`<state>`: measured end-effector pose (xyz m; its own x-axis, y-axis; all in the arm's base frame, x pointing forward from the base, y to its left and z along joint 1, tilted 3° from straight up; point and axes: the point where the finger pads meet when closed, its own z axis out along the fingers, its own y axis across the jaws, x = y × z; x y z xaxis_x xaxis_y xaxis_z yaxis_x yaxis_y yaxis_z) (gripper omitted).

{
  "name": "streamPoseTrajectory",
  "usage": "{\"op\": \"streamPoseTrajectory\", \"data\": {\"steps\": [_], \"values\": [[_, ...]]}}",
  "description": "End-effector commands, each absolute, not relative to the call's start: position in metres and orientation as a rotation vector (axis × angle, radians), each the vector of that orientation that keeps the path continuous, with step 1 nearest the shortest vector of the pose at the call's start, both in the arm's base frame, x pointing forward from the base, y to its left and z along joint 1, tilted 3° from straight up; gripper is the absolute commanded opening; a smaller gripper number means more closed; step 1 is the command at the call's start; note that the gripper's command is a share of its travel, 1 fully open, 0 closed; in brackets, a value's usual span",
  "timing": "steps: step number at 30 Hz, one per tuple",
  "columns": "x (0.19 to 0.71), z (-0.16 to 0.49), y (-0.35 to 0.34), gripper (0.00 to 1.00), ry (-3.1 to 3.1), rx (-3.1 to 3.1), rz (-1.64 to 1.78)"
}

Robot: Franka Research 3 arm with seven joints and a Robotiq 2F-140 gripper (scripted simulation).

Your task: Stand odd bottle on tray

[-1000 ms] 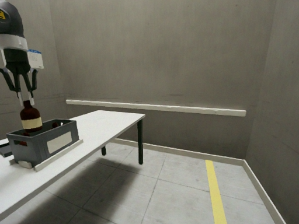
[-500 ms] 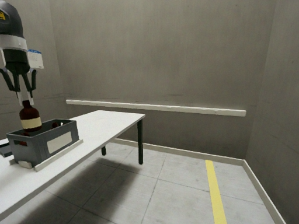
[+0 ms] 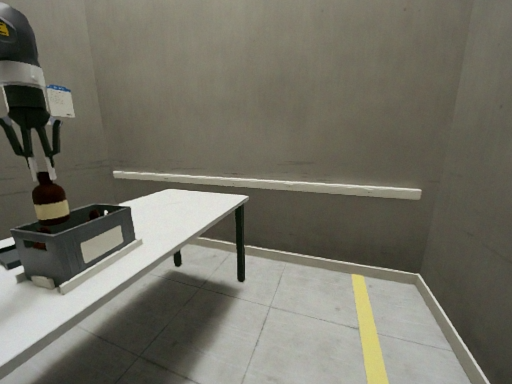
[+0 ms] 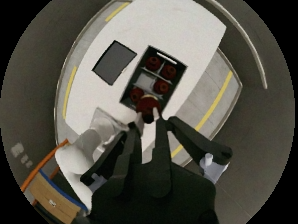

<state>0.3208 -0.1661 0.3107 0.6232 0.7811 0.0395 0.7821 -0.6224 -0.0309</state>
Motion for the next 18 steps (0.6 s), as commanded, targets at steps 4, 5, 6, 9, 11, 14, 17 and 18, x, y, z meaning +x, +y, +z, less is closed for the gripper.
{"op": "streamPoseTrajectory", "data": {"steps": [4, 5, 6, 9, 11, 14, 17, 18], "values": [[0.325, 0.313, -0.154, 0.1, -1.327, -2.797, -0.042], [0.325, 0.313, -0.153, 0.1, -1.327, -2.797, -0.042], [0.325, 0.313, -0.151, 0.1, -1.327, -2.797, -0.042], [0.327, 0.313, -0.146, 0.1, -1.327, -2.797, -0.042], [0.327, 0.313, -0.146, 0.1, -1.327, -2.797, -0.042], [0.328, 0.313, -0.141, 0.1, -1.327, -2.797, -0.042], [0.329, 0.314, -0.136, 0.1, -1.327, -2.797, -0.042], [0.329, 0.314, -0.134, 0.1, -1.327, -2.797, -0.042]]}}
